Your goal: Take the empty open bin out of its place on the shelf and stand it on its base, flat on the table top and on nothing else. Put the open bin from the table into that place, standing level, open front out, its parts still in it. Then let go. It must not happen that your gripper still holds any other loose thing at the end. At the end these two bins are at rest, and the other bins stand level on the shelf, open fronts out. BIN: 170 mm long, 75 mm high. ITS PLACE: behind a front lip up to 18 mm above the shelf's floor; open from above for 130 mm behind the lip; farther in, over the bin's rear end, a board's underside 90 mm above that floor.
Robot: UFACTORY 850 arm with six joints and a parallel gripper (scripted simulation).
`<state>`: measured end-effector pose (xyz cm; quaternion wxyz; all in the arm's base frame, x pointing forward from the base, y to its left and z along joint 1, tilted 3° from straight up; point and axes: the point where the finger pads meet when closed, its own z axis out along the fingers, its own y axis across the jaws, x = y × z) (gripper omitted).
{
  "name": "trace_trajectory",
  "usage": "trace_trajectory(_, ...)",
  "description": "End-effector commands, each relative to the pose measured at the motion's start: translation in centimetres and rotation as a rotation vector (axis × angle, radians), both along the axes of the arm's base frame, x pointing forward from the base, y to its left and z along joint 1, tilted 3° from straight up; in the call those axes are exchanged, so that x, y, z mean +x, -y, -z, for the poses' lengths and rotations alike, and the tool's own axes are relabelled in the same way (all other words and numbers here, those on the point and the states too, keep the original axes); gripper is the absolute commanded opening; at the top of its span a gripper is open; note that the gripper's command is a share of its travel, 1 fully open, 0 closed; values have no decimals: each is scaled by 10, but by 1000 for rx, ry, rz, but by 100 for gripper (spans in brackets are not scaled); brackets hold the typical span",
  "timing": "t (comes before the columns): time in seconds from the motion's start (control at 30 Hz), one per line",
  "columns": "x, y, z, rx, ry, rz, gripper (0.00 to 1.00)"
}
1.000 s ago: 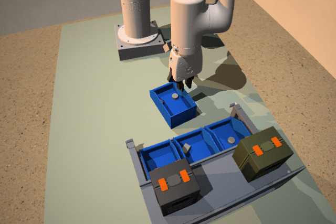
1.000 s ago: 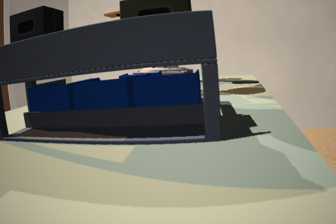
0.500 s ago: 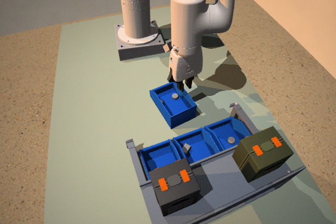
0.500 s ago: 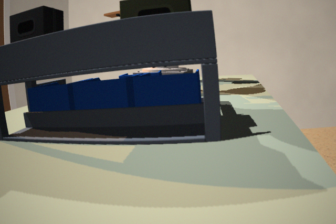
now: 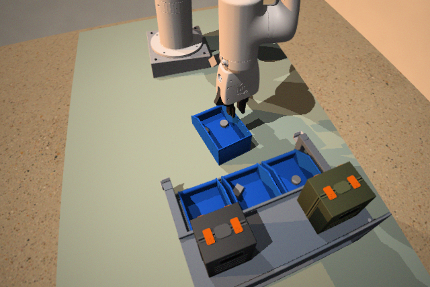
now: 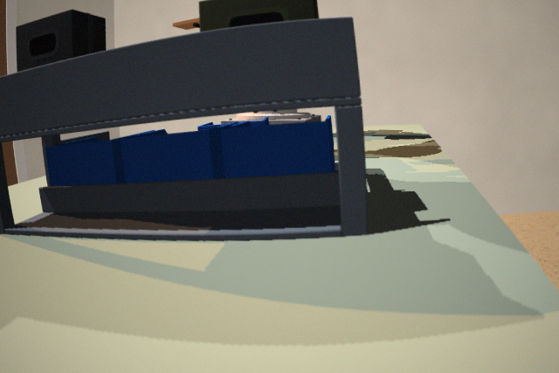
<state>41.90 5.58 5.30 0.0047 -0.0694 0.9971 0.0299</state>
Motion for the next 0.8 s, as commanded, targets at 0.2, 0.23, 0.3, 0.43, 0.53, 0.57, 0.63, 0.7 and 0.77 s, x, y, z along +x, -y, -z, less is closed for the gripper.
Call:
trace_trajectory(0.2, 1, 0, 3, 0, 2, 0, 26)
trace_trajectory(0.23, 1, 0, 3, 0, 2, 0, 26)
trace_trajectory(0.3, 1, 0, 4, 0, 2, 0, 26)
trace_trajectory(0.43, 1, -1, 9, 0, 2, 0, 26)
trace_trajectory(0.53, 1, -1, 14, 0, 2, 0, 26)
trace_trajectory(0.57, 1, -1, 15, 0, 2, 0, 26)
trace_trajectory(0.63, 1, -1, 19, 0, 2, 0, 26)
trace_trajectory(0.7, 1, -1, 22, 0, 2, 0, 26)
trace_trajectory(0.77, 1, -2, 25, 0, 2, 0, 26)
